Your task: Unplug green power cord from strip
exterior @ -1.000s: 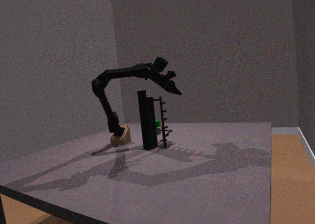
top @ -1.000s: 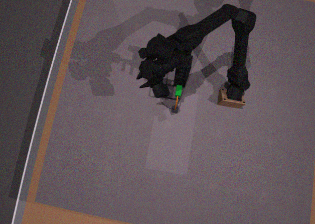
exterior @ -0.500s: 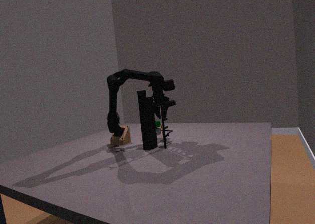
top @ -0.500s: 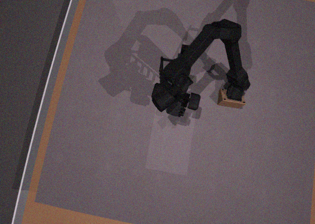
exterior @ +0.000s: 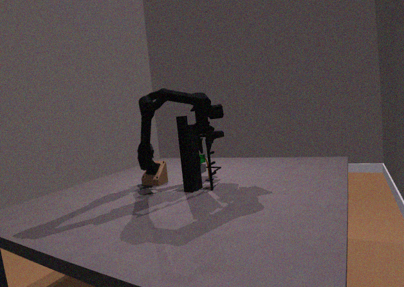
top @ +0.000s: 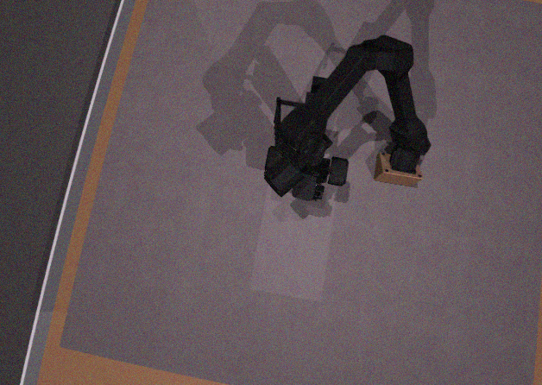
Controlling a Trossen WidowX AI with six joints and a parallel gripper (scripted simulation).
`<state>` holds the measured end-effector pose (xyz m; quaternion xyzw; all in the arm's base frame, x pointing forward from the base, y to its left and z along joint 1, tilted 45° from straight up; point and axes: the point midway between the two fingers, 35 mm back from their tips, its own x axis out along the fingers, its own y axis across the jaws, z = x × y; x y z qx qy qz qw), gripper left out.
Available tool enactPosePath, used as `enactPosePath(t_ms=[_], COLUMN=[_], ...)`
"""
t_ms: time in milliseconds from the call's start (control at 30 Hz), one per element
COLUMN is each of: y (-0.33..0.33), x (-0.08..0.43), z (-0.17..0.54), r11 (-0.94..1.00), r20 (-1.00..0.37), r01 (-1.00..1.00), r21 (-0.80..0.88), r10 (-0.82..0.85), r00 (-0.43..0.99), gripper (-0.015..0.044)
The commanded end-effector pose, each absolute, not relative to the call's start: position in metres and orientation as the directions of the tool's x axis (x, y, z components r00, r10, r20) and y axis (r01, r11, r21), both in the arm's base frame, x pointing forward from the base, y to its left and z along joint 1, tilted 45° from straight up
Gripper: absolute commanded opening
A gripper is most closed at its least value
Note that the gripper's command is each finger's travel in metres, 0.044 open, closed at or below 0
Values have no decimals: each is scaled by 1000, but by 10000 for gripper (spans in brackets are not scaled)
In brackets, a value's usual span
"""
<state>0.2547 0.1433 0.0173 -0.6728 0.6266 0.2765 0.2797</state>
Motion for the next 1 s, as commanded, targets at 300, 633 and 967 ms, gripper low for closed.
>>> enactPosePath(t_ms=[300, 633, 967], y=[129, 117, 114], x=[256, 255, 255], z=[31, 42, 42], r11=[-63, -63, -63], r20=[-719, -718, -718], r01=[-998, -998, -998], r21=[-24, -24, -24], r10=[-692, -693, -694], r00=[61, 61, 61], gripper=[160, 160, 160])
